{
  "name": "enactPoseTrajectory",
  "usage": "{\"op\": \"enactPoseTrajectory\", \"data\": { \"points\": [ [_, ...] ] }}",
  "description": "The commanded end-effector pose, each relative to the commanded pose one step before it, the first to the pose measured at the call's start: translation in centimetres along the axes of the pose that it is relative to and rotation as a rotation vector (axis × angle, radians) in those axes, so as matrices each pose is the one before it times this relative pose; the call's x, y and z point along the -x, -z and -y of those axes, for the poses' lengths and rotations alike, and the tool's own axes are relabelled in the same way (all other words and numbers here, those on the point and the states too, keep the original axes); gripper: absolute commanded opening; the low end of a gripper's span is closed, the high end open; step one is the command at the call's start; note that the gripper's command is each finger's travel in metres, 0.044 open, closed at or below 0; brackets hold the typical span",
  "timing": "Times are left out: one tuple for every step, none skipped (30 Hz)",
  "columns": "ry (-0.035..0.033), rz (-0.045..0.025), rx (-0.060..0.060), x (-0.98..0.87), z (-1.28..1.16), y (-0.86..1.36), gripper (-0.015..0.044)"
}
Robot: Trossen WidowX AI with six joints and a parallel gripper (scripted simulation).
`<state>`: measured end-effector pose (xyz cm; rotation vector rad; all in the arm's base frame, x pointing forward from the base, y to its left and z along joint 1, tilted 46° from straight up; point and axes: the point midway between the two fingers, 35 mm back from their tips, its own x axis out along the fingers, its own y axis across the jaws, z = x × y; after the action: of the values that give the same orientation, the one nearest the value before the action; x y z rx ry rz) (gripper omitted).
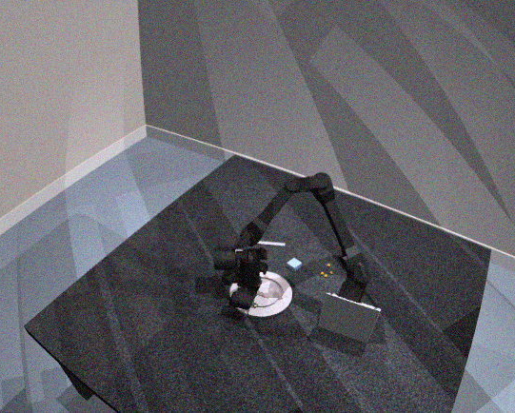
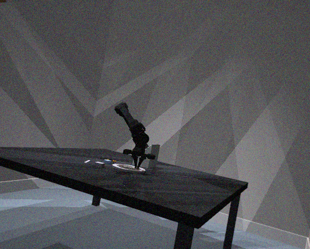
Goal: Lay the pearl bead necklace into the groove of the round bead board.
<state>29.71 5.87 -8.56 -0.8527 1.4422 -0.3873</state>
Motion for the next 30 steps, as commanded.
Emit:
{"op": "enactPoseTrajectory", "data": {
  "points": [
    [-0.0003,-0.00562,-0.0013,0.07,0.077,0.067,0.0],
    [0.0009,-0.00063,0.0011,0.25,0.009,0.029,0.0],
    [0.00119,-0.00079,0.0014,0.315,0.014,0.039,0.0],
    [0.00125,-0.00078,0.0014,0.315,0.016,0.042,0.0],
    [0.00104,-0.00062,0.0011,0.252,0.014,0.036,0.0],
    [0.00064,-0.00037,0.0006,0.151,0.009,0.023,0.0],
    [0.00022,-0.00012,0.0002,0.051,0.003,0.008,0.0],
    [0.0,0.0,0.0,0.0,0.0,0.0,0.0],
    [0.0,0.0,0.0,0.0,0.0,0.0,0.0],
    [0.00001,-0.00002,0.0,0.001,0.021,0.049,0.0],
    [0.00002,-0.00006,0.0001,0.004,0.064,0.146,0.0],
    [0.00004,-0.0001,0.0001,0.006,0.106,0.245,0.0],
    [0.00005,-0.00012,0.0001,0.005,0.127,0.297,0.0],
    [0.00005,-0.00012,0.0001,0.003,0.126,0.299,0.0],
    [0.00005,-0.00012,0.0001,0.001,0.125,0.301,0.0],
    [0.00005,-0.00012,0.0001,-0.001,0.124,0.303,0.0],
    [0.00005,-0.00012,0.0001,-0.003,0.123,0.305,0.0],
    [0.00005,-0.00012,0.0001,-0.005,0.121,0.307,0.0],
    [0.00005,-0.00012,0.0001,-0.007,0.12,0.309,0.0],
    [0.00005,-0.00012,0.0001,-0.009,0.119,0.31,0.0],
    [0.00005,-0.00012,0.0001,-0.011,0.118,0.312,0.0],
    [0.00004,-0.0001,0.0001,-0.01,0.097,0.261,0.0],
    [0.00003,-0.00006,0.0001,-0.007,0.058,0.157,0.0],
    [0.00001,-0.00002,0.0,-0.002,0.019,0.052,0.0],
    [0.0,0.0,0.0,0.0,0.0,0.0,0.0],
    [0.0,0.0,0.0,0.0,0.0,0.0,0.0],
    [0.0,0.0,0.0,0.0,0.0,0.0,0.0],
    [0.0,0.0,0.0,0.0,0.0,0.0,0.0],
    [0.0,0.0,0.0,0.0,0.0,0.0,0.0],
    [0.0,0.0,0.0,0.0,0.0,0.0,0.0]
  ]
}}
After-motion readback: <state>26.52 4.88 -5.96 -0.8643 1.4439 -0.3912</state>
